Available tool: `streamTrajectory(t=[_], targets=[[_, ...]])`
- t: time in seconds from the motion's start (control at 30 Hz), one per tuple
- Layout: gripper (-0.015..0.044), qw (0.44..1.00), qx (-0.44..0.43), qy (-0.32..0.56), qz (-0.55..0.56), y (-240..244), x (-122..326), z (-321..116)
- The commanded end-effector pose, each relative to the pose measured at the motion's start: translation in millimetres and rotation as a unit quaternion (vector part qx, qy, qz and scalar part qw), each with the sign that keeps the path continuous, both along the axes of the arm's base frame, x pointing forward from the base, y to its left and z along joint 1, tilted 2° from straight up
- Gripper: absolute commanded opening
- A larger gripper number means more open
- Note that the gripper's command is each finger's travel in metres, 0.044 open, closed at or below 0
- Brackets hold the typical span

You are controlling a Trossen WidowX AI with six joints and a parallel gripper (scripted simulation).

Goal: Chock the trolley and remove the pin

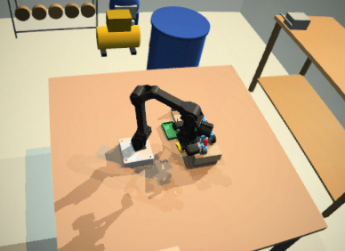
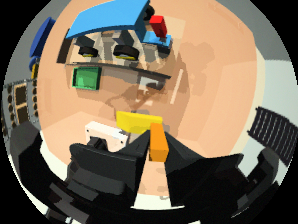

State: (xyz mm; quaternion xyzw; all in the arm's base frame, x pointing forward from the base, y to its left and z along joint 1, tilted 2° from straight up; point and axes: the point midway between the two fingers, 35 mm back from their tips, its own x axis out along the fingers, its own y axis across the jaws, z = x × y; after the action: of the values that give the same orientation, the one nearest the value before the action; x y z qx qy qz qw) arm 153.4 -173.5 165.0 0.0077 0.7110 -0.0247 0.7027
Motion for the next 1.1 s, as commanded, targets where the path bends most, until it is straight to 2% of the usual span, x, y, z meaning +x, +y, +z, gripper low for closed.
streamTrajectory(t=[0.0, 0.53, 1.07], targets=[[0.0000, 0.997, 0.000, 0.004, 0.071, -0.3, -0.7, 0.3], [0.0000, 0.942, 0.003, 0.010, 0.336, -0.2, -0.8, 0.3], [0.0000, 0.813, 0.006, 0.017, 0.582, -0.1, -0.8, 0.3]])
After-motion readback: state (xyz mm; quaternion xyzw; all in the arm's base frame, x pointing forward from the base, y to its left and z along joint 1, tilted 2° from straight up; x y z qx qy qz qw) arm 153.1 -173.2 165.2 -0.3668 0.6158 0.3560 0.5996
